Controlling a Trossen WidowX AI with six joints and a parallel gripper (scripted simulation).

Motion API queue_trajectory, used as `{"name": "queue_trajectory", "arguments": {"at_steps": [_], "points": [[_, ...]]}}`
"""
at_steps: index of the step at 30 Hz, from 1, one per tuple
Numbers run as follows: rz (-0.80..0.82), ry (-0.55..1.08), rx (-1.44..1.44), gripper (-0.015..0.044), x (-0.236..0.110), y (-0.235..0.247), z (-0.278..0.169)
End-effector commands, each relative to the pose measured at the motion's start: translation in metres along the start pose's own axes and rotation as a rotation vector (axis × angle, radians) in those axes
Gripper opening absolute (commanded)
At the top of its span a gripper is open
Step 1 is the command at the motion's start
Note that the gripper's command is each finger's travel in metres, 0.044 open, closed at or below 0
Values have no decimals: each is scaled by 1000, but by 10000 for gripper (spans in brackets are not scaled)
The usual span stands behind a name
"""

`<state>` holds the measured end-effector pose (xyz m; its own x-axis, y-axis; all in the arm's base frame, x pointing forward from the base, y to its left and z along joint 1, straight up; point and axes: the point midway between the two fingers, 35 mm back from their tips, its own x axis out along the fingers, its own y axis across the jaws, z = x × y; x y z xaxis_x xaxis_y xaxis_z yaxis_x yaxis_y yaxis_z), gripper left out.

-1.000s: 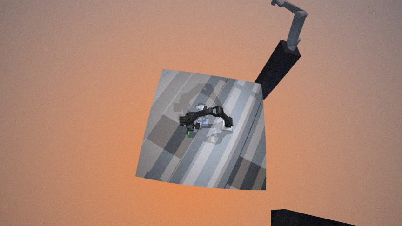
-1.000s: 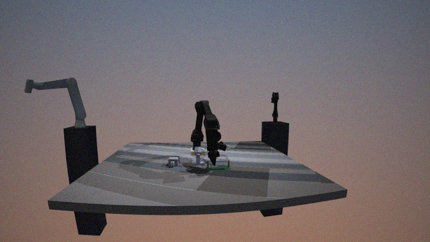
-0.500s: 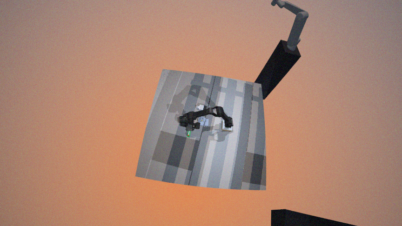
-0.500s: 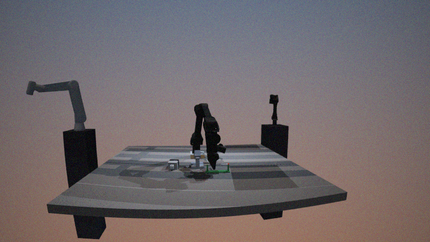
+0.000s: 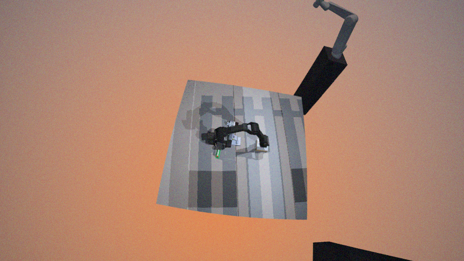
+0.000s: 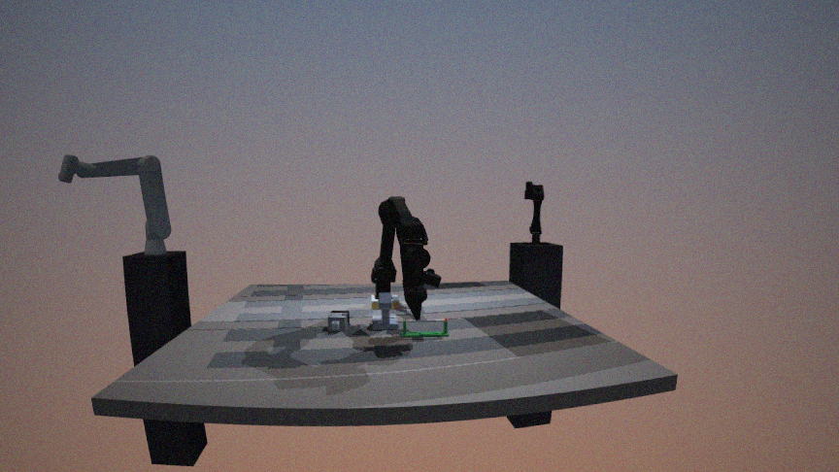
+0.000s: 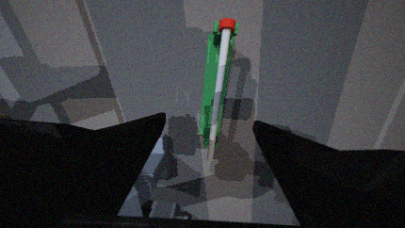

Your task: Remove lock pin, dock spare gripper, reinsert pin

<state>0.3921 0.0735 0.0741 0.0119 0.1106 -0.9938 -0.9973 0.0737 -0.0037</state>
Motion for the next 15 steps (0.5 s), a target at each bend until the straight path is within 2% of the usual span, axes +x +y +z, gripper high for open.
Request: {"name": "queue_trajectory", "arguments": {"at_steps": [1, 15], "points": [[-1, 0, 0, 440, -11, 0, 1], [11, 3, 1, 440, -42, 4, 4]]}}
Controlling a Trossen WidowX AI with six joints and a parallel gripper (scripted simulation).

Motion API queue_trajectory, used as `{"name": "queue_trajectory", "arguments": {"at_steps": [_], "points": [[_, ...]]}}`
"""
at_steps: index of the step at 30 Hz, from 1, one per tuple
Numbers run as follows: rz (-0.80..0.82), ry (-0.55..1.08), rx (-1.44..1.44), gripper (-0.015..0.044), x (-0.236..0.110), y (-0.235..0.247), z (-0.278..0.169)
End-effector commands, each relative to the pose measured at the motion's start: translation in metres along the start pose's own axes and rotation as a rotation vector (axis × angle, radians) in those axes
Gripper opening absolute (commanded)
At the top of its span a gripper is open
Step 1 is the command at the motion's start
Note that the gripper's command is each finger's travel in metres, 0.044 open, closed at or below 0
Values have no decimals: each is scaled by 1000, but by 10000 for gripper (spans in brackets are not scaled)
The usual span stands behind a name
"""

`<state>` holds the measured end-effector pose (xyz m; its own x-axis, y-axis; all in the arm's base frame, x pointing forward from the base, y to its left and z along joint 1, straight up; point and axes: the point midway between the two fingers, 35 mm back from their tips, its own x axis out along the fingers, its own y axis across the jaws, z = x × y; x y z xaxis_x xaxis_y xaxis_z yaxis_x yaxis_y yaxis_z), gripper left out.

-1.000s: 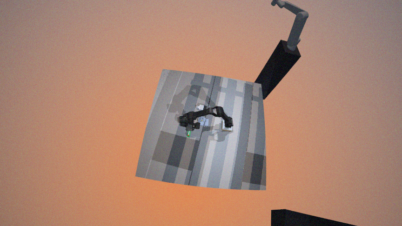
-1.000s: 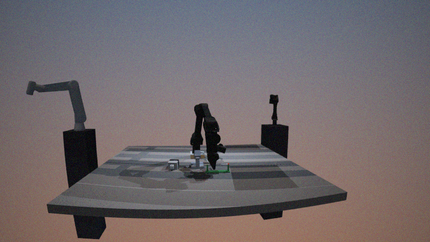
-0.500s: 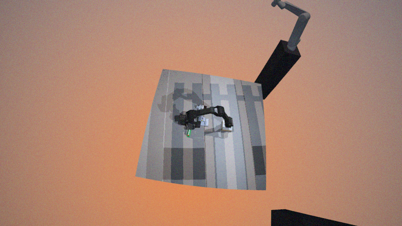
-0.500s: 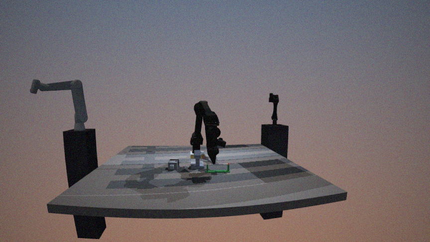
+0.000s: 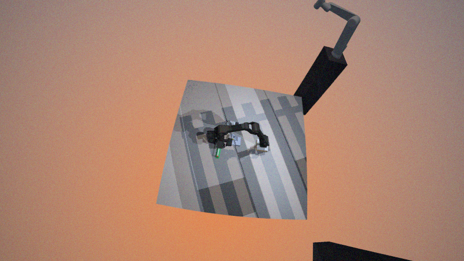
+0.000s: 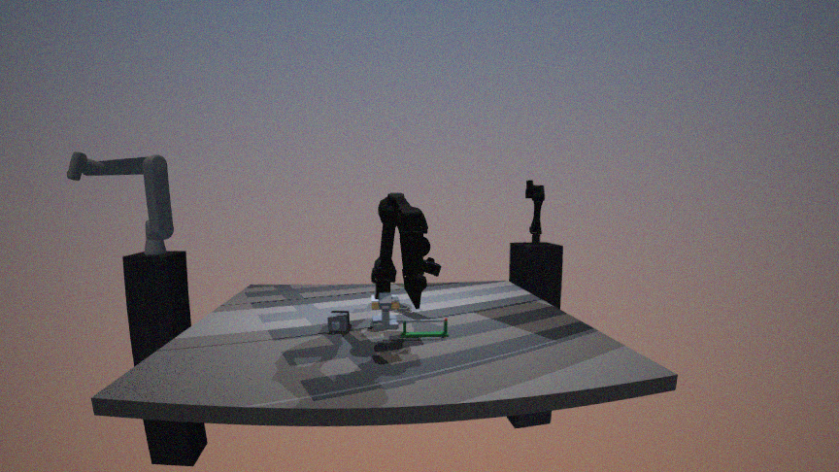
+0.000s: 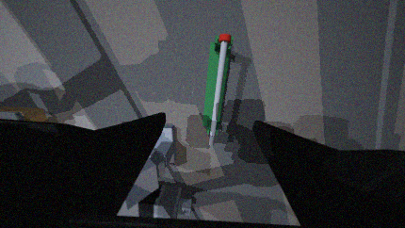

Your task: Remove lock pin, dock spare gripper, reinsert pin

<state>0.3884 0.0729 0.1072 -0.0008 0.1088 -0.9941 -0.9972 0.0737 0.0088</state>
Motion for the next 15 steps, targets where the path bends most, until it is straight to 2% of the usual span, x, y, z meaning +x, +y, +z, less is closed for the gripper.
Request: {"name": "queue_trajectory", "arguments": {"at_steps": [1, 6, 9, 15], "points": [[0, 0, 0, 440, -11, 0, 1], [3, 1, 0, 440, -22, 2, 2], [5, 1, 1, 440, -16, 1, 2], [3, 1, 0, 440, -40, 0, 4]]}}
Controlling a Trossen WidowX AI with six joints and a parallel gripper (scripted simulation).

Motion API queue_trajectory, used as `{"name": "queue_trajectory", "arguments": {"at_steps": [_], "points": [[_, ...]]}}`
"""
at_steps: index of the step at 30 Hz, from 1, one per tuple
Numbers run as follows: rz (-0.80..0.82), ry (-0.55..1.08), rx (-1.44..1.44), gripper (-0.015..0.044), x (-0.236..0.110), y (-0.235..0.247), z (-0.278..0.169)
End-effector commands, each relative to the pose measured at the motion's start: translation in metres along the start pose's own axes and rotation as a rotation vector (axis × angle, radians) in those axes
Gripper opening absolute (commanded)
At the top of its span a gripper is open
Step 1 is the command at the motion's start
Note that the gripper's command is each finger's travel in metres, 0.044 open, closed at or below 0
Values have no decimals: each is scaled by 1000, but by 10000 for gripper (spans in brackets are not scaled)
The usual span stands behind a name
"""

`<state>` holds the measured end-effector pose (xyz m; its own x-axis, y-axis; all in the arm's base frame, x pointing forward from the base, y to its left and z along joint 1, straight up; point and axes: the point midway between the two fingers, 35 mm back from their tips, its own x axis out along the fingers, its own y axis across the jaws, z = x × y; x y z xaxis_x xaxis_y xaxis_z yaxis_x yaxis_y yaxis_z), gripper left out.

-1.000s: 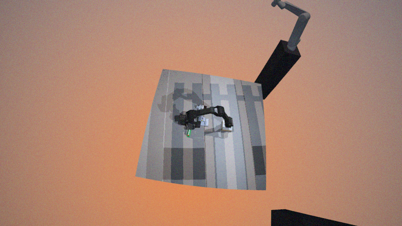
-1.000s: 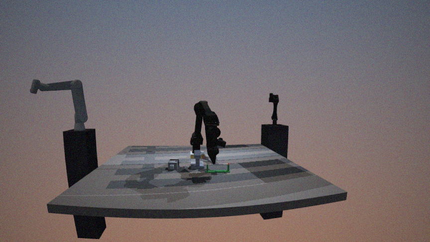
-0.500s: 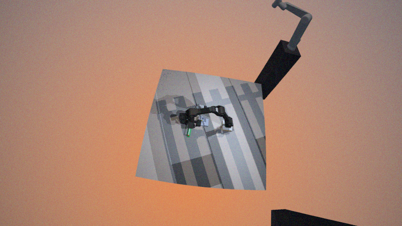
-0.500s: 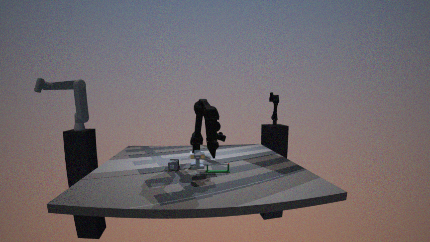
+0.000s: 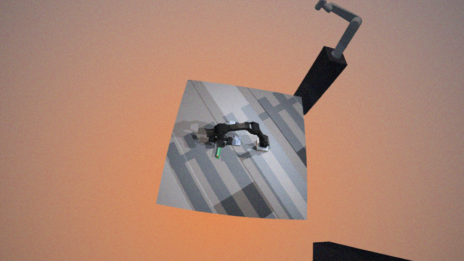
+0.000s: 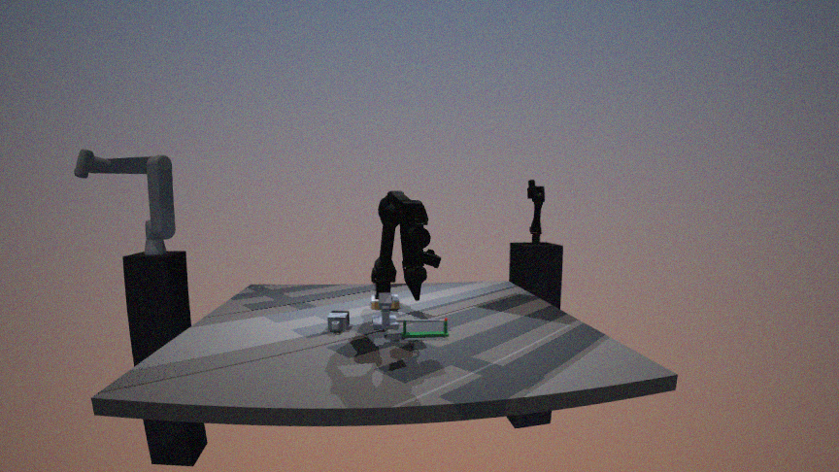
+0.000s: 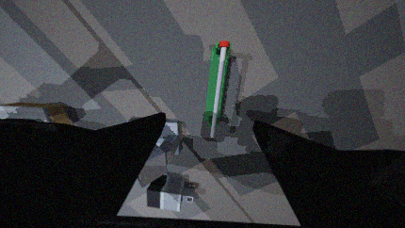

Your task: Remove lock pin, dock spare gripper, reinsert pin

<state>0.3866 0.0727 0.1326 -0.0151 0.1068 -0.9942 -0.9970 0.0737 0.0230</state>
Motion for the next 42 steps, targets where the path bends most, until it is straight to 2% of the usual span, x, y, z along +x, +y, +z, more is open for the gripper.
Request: {"name": "queue_trajectory", "arguments": {"at_steps": [1, 7, 10, 19, 30, 42], "points": [[-11, -2, -1, 440, -20, -1, 3], [-12, -3, -1, 440, -48, 2, 5], [-32, -11, 52, 440, -40, -1, -5], [-252, -129, 757, 440, -45, 10, -123], [-529, -331, 1494, 440, -31, 83, -232], [-547, -345, 1537, 440, -30, 81, -241]]}}
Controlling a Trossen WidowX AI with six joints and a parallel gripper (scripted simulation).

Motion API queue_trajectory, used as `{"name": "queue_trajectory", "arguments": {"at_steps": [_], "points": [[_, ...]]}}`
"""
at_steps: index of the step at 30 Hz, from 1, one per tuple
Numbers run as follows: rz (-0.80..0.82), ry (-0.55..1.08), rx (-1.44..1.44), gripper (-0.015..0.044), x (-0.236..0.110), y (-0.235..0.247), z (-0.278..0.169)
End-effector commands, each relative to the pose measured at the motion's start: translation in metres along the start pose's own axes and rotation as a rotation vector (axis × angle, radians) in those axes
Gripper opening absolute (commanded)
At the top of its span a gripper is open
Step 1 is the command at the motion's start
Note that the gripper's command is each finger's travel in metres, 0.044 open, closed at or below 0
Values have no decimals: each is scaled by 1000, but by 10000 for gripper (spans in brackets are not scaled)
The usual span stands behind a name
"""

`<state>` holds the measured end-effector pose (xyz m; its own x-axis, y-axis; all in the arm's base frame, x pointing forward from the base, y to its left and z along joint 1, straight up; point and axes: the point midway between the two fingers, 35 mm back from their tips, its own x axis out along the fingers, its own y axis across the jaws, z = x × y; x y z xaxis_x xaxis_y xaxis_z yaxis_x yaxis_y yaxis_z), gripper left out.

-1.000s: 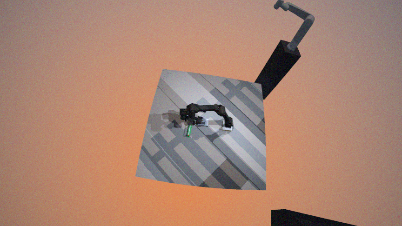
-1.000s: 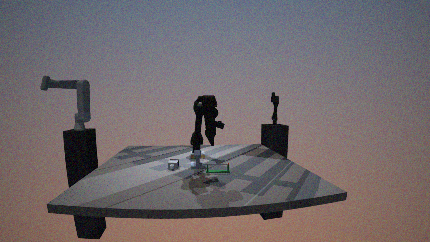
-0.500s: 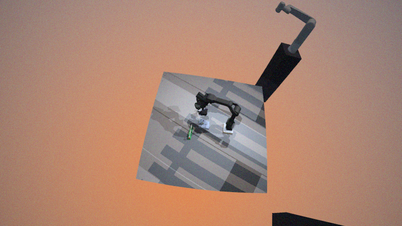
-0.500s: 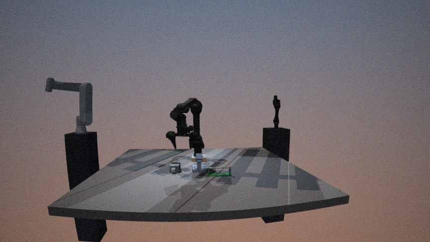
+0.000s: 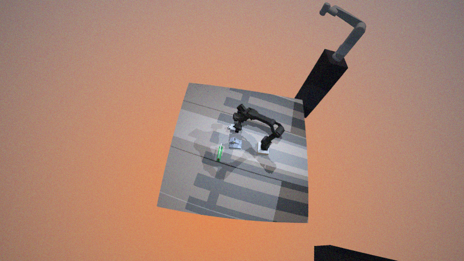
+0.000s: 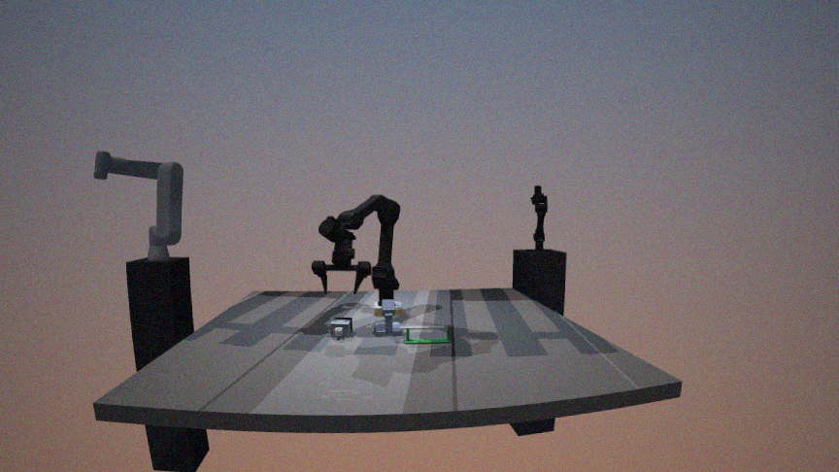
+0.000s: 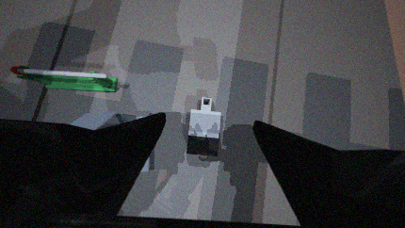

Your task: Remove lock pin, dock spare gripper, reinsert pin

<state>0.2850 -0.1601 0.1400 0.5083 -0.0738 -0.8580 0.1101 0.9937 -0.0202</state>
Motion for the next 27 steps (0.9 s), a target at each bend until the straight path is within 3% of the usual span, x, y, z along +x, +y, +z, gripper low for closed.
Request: {"name": "queue_trajectory", "arguments": {"at_steps": [1, 13, 27], "points": [[-1, -5, 14, 440, 5, -3, 1], [-1, -4, 14, 440, 59, -2, -32], [-1, -4, 15, 440, 76, -2, -41]]}}
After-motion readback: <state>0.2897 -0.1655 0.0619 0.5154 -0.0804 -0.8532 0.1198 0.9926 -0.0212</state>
